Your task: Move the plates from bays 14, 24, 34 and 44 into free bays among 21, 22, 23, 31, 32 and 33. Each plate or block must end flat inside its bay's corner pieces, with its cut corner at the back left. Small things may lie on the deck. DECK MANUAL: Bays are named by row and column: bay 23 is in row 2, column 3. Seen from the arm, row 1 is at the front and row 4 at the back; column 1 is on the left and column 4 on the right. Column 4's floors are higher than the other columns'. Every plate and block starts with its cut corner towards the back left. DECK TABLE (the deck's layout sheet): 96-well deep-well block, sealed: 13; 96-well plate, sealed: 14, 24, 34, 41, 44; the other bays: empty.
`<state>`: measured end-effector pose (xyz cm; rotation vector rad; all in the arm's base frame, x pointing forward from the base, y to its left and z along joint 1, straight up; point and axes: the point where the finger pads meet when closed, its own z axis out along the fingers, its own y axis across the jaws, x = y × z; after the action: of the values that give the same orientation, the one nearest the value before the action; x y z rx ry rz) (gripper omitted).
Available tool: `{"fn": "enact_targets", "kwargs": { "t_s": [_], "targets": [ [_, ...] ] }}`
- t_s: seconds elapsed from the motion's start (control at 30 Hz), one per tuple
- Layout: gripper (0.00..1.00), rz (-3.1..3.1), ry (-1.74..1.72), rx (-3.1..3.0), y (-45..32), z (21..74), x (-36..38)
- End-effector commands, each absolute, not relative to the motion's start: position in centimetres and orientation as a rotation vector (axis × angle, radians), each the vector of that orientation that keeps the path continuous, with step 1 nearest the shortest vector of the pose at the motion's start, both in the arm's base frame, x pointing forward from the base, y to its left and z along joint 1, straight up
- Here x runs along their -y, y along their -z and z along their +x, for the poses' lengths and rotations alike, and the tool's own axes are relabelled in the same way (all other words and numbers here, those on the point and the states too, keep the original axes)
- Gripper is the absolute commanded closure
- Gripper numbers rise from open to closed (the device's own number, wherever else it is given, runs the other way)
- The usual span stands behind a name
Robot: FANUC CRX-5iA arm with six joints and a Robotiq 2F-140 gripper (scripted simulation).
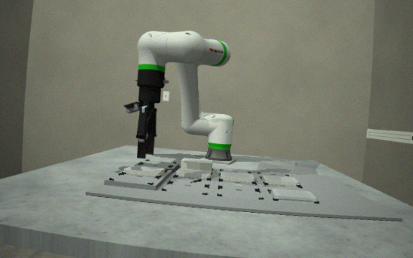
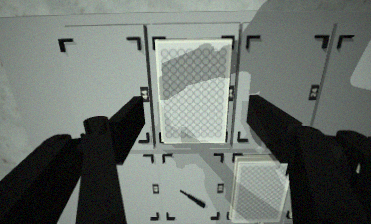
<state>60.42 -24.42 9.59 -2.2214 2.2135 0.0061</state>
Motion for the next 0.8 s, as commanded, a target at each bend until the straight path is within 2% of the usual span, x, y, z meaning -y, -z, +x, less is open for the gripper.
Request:
{"fn": "enact_targets", "kwargs": {
  "t_s": [0.0, 0.77],
  "targets": [
    [0.3, -2.221, -0.003, -2.213, -9.6, 60.5, 24.5],
    [0.3, -2.221, -0.003, -2.213, -7.0, 60.5, 24.4]
  ]
}}
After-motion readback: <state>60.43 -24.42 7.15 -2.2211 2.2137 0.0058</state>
